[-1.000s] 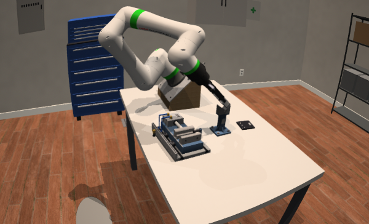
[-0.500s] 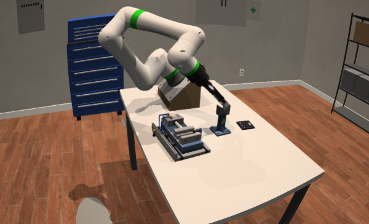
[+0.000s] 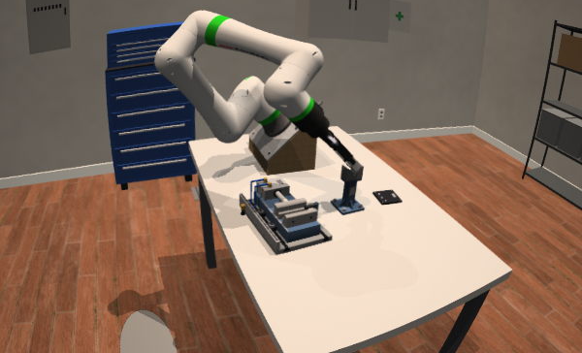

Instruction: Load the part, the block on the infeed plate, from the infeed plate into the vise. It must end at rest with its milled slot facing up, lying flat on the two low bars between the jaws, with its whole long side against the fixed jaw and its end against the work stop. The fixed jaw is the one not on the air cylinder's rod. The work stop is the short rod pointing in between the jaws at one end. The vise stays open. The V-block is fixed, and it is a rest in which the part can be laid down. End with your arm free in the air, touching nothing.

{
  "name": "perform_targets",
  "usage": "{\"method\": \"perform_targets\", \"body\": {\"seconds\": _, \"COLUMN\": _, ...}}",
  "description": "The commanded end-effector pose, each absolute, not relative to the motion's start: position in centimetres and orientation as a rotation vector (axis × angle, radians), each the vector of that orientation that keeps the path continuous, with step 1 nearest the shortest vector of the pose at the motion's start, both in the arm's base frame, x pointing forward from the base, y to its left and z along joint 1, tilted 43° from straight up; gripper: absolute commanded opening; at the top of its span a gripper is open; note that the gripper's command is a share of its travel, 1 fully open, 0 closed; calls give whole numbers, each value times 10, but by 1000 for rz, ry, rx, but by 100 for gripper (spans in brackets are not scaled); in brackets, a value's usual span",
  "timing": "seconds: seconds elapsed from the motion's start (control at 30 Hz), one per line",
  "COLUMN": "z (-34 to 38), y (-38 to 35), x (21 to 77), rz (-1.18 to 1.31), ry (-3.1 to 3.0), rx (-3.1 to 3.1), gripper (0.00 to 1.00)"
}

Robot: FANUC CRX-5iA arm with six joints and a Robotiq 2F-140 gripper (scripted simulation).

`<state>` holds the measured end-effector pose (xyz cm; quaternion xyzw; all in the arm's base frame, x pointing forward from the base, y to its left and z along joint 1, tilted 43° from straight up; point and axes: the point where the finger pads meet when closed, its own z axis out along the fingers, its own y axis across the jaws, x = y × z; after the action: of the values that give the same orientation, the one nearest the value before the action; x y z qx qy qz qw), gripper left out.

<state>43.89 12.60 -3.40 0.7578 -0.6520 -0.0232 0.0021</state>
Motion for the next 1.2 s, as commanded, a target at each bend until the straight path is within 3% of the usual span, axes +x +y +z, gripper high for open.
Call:
{"method": "perform_targets", "body": {"seconds": 0.0, "z": -34, "y": 126, "x": 439, "rz": -73, "ry": -2046, "rx": 2378, "gripper": 0}}
{"method": "perform_targets", "body": {"seconds": 1.17, "z": -37, "y": 121, "x": 440, "rz": -73, "ry": -2046, "rx": 2378, "gripper": 0}}
